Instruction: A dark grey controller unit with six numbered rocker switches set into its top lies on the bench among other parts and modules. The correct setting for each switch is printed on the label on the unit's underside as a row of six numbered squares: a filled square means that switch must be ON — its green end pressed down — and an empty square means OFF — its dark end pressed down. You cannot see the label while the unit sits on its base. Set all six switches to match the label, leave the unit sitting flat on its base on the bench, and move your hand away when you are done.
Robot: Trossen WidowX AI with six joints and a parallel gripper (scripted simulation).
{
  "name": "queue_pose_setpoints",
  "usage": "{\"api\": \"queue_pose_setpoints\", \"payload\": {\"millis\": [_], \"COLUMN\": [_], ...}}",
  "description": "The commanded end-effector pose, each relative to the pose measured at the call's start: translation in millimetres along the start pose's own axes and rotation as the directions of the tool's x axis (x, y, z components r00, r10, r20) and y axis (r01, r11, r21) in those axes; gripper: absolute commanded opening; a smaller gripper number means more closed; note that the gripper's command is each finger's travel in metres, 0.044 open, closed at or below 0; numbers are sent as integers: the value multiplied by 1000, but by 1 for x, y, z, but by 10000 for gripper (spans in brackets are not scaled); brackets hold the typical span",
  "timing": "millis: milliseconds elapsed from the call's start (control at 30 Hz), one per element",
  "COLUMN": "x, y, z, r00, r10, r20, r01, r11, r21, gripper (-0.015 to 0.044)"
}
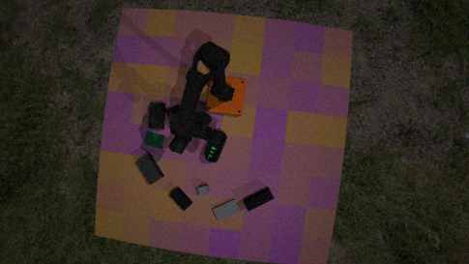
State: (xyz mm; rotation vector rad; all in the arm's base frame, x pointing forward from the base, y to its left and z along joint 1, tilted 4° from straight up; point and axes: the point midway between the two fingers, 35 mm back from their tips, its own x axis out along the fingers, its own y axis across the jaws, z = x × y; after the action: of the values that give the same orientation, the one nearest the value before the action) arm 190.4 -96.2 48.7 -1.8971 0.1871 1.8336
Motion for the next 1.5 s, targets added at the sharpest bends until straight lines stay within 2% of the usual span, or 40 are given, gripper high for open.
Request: {"api": "queue_pose_setpoints", "payload": {"millis": [0,633,1467], "x": [7,35,38], "y": [1,10,2], "z": [0,2,2], "r00": [1000,1000,1000], "r10": [-4,-1,-1], "r20": [3,6,7], "r01": [4,1,1], "r11": [1000,1000,1000], "r21": [5,2,2], "gripper": [0,0,0]}}
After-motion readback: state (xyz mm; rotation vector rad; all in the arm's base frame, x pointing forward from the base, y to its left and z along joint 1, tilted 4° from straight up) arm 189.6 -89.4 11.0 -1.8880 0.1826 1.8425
